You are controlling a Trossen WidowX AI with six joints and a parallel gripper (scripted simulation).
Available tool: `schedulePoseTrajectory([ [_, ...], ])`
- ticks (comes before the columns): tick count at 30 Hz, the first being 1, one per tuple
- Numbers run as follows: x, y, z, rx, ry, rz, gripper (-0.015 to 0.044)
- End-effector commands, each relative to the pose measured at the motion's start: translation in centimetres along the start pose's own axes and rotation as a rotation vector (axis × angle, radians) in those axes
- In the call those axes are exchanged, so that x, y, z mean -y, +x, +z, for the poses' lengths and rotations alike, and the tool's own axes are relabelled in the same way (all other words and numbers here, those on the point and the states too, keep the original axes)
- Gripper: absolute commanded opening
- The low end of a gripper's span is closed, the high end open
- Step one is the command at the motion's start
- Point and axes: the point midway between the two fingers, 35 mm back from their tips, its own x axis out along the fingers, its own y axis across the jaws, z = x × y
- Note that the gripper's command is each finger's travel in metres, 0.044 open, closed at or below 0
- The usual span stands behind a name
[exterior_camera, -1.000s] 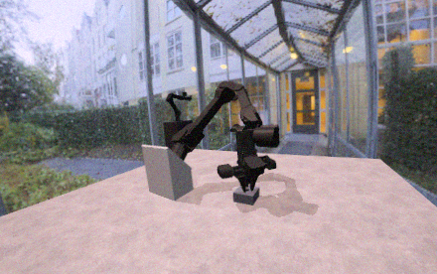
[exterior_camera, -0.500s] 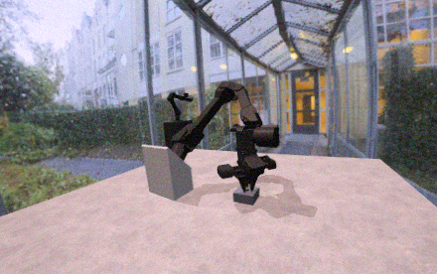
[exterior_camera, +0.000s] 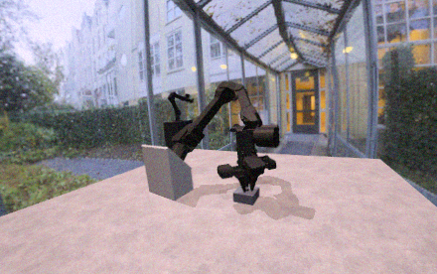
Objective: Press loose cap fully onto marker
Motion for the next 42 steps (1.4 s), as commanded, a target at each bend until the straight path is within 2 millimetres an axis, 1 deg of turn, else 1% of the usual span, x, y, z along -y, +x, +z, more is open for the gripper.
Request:
schedulePoseTrajectory([
  [1, 0.21, 0.69, -0.20, -0.015, -0.002, -0.012, 0.0000],
  [34, 0.21, 0.69, -0.19, -0.015, -0.002, -0.012, 0.0000],
  [35, 0.00, 0.00, 0.00, 0.000, 0.000, 0.000, 0.0026],
  [42, 0.00, 0.00, 0.00, 0.000, 0.000, 0.000, 0.0210],
])
